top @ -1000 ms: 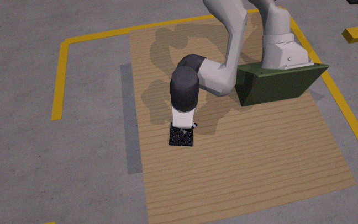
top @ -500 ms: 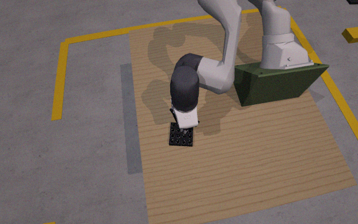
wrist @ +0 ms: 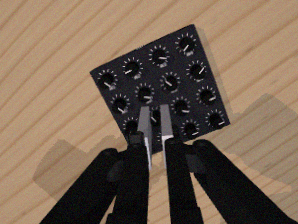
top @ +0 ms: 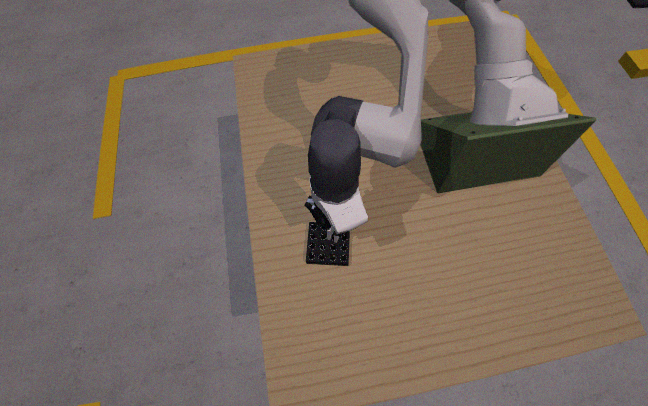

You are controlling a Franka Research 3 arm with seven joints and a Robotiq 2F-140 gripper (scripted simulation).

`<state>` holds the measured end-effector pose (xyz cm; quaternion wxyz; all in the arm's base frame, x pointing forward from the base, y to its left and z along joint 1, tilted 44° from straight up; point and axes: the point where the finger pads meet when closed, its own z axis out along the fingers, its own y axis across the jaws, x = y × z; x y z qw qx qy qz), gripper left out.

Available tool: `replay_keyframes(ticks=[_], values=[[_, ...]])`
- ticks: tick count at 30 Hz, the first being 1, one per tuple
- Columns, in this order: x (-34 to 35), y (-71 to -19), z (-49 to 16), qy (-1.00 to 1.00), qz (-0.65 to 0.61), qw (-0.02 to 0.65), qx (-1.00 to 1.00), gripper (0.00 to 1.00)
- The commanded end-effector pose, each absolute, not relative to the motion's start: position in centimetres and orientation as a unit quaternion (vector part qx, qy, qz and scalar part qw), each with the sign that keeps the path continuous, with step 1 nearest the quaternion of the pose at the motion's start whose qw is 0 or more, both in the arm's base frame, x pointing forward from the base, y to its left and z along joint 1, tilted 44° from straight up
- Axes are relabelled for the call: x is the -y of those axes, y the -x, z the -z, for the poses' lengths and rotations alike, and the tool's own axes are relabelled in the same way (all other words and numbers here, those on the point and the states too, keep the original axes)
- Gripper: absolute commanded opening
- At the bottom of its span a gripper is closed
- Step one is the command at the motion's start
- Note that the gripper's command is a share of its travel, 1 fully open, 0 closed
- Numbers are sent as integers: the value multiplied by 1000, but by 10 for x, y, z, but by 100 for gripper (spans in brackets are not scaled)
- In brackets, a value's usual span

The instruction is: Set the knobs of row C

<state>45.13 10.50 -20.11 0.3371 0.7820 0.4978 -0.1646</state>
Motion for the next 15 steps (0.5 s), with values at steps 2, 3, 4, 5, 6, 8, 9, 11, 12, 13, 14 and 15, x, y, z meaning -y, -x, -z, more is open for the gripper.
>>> replay_keyframes(ticks=[2,3,4,5,6,8,9,11,12,13,14,15], values=[[-104,-452,201,-739,193,324,-558,5],[-104,-452,201,-735,195,322,-564,5],[-104,-452,201,-731,198,320,-570,5],[-104,-452,201,-726,200,319,-575,5],[-104,-452,201,-722,202,318,-580,5],[-104,-452,201,-715,206,315,-589,5],[-104,-452,201,-711,208,314,-593,5],[-104,-452,201,-705,212,311,-601,5],[-104,-452,201,-705,212,311,-601,5],[-104,-452,201,-705,212,311,-601,5],[-104,-452,201,-702,213,310,-604,5],[-104,-452,201,-699,215,309,-608,5]])
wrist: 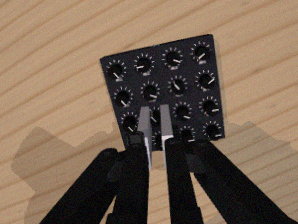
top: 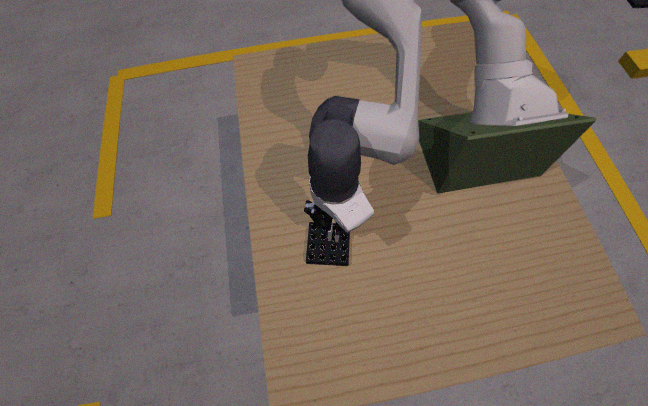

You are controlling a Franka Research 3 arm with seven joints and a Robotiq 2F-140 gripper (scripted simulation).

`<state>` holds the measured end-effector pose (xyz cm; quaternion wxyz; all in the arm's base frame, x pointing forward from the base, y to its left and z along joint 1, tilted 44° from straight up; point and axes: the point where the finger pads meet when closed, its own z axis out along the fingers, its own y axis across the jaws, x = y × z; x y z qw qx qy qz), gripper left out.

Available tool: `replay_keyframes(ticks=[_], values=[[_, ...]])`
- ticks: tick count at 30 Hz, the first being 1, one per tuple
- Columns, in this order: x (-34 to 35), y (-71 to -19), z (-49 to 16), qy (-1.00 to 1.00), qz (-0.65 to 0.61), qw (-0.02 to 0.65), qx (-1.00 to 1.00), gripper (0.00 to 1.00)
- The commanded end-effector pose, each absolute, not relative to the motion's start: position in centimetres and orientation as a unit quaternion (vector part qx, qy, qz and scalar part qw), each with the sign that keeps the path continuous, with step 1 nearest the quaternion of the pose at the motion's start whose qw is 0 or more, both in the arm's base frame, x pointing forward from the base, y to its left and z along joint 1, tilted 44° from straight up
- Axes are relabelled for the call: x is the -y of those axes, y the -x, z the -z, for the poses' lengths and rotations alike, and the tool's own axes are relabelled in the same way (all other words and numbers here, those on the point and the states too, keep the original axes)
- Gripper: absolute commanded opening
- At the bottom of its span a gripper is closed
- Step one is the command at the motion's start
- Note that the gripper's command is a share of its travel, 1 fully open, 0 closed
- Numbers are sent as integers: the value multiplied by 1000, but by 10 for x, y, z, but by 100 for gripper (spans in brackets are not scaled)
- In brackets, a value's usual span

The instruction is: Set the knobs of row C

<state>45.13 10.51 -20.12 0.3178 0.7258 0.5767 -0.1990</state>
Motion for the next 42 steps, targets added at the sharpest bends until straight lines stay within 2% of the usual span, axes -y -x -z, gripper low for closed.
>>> replay_keyframes(ticks=[1,34,35,42], values=[[-104,-452,201,-697,216,309,-610,5],[-104,-452,201,-679,225,302,-630,5],[-104,-452,201,-679,225,302,-630,12],[-104,-452,201,-679,225,302,-630,12]])
